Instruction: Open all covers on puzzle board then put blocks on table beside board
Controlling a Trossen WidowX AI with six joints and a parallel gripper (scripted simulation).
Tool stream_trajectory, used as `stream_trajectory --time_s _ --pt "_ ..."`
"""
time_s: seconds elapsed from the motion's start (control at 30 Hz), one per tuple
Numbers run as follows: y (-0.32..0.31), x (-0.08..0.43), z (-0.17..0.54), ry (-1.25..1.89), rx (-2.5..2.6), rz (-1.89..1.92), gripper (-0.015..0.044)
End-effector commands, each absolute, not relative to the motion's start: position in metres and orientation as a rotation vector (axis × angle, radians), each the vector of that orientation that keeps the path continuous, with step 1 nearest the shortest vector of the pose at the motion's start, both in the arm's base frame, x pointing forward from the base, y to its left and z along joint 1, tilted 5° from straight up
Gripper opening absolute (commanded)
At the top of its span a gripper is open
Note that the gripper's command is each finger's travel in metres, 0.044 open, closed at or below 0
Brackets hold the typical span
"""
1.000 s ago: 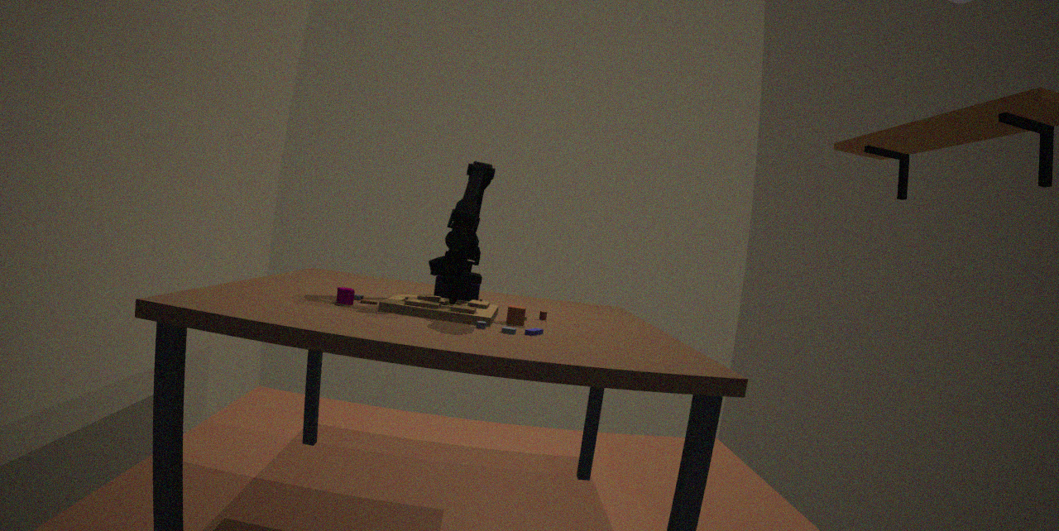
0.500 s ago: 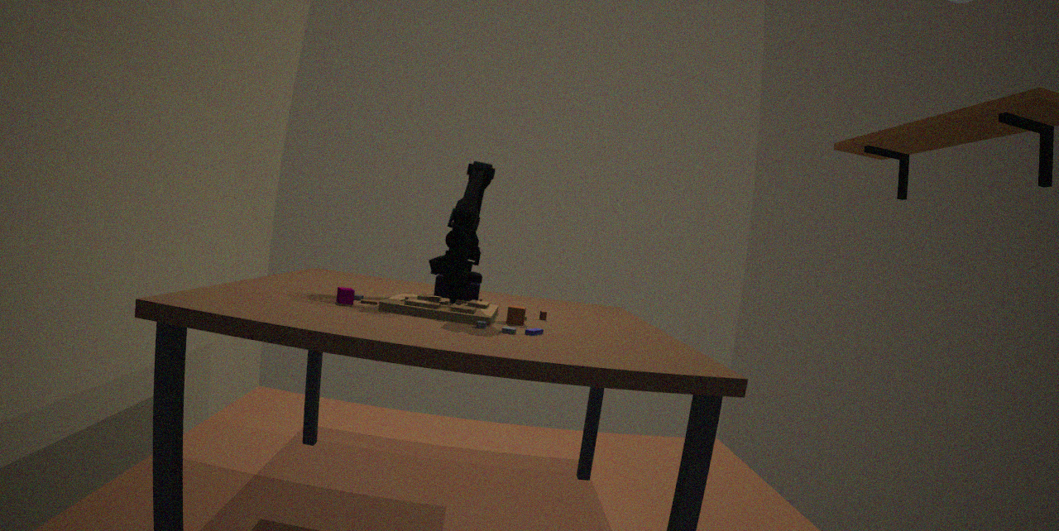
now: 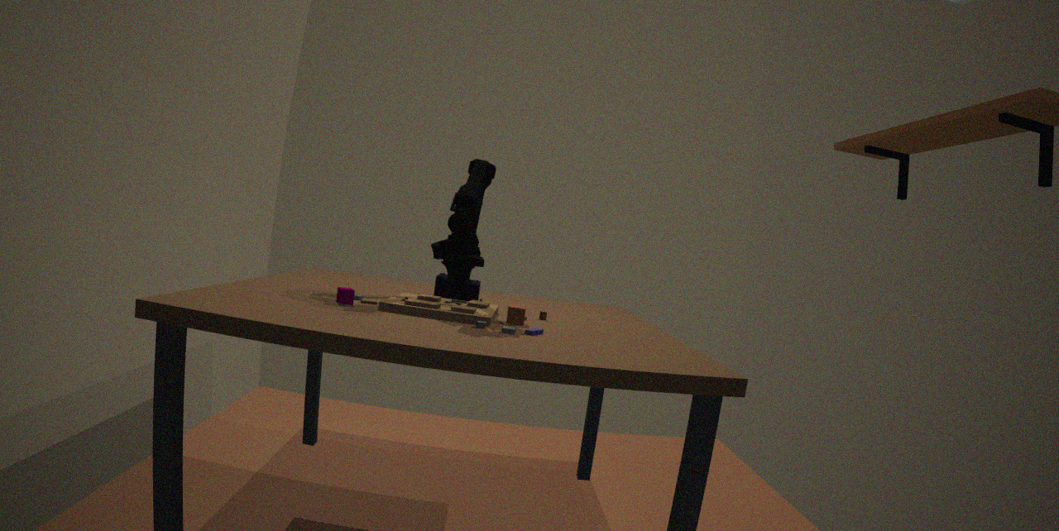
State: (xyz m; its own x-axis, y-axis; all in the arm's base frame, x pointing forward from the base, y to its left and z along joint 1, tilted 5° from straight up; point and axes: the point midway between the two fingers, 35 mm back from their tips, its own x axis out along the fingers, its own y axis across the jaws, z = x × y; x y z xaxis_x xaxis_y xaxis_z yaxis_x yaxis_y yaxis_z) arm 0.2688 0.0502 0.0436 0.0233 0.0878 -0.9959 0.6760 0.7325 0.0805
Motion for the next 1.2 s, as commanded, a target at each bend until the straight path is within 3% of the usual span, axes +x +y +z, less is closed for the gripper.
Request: stream_trajectory --time_s 0.0,1.17 --pt "0.049 0.269 0.059 1.493 0.663 -0.512 0.0144" --pt "0.053 0.270 0.024 1.493 0.663 -0.512 0.0144"
